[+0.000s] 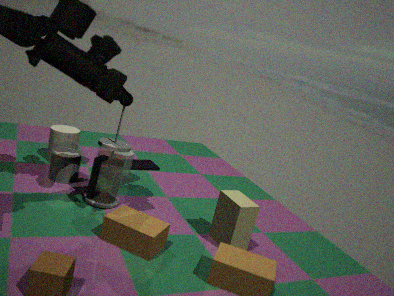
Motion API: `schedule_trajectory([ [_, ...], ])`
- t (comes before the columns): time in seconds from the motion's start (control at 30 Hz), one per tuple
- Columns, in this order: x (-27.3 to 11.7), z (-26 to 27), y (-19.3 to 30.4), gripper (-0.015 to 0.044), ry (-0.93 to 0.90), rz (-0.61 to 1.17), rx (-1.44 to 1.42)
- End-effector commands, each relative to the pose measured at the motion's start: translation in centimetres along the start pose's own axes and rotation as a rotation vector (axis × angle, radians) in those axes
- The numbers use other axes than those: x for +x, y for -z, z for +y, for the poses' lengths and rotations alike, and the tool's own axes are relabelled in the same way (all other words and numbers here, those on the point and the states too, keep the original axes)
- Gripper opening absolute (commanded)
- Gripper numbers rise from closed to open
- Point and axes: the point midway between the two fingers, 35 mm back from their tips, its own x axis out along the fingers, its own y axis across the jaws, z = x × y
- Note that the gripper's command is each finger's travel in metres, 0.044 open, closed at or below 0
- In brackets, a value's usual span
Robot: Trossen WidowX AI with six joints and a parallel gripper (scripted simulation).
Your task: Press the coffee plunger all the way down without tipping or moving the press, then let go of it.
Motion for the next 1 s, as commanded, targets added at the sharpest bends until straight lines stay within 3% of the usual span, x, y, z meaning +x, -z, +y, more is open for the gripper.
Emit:
schedule_trajectory([
  [0.0,1.4,0.1,3.6,0.0127,-0.004,0.093,-0.008],
  [0.97,4.2,-0.1,6.4,0.0127,-0.004,0.092,-0.008],
])
